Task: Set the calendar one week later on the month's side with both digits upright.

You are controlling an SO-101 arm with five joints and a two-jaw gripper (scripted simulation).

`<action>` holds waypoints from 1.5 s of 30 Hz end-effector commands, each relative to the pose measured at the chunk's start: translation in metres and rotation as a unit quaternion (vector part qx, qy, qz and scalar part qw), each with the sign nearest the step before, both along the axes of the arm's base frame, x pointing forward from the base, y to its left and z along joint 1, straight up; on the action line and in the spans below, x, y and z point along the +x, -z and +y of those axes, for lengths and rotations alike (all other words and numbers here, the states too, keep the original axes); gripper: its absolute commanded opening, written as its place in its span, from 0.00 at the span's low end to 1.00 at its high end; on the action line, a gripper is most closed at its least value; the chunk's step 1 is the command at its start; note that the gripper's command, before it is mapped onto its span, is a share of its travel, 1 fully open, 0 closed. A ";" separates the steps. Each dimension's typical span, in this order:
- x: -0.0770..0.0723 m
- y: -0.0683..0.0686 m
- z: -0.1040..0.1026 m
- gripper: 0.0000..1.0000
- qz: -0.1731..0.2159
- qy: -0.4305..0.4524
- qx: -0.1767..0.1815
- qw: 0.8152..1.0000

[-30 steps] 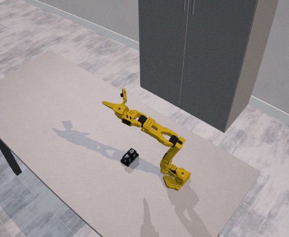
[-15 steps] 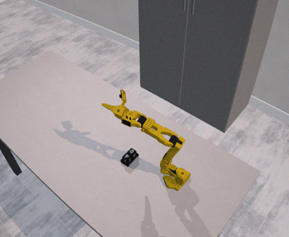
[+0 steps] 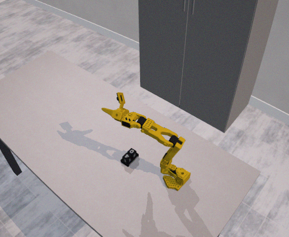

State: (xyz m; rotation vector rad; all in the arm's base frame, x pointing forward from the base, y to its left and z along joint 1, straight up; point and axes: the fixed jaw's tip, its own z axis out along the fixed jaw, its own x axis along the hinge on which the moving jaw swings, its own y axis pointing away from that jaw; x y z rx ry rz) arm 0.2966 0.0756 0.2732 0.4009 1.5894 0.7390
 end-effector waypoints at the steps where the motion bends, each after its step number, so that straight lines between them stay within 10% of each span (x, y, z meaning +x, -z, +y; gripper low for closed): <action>1: -0.006 -0.004 0.001 0.92 -0.014 -0.004 -0.046 0.999; 22: -0.011 0.041 0.004 0.82 0.017 -0.044 -0.329 0.943; 39: -0.027 0.089 0.001 0.71 0.028 -0.145 -0.599 0.787; 45: -0.036 0.107 -0.001 0.66 0.021 -0.201 -0.689 0.695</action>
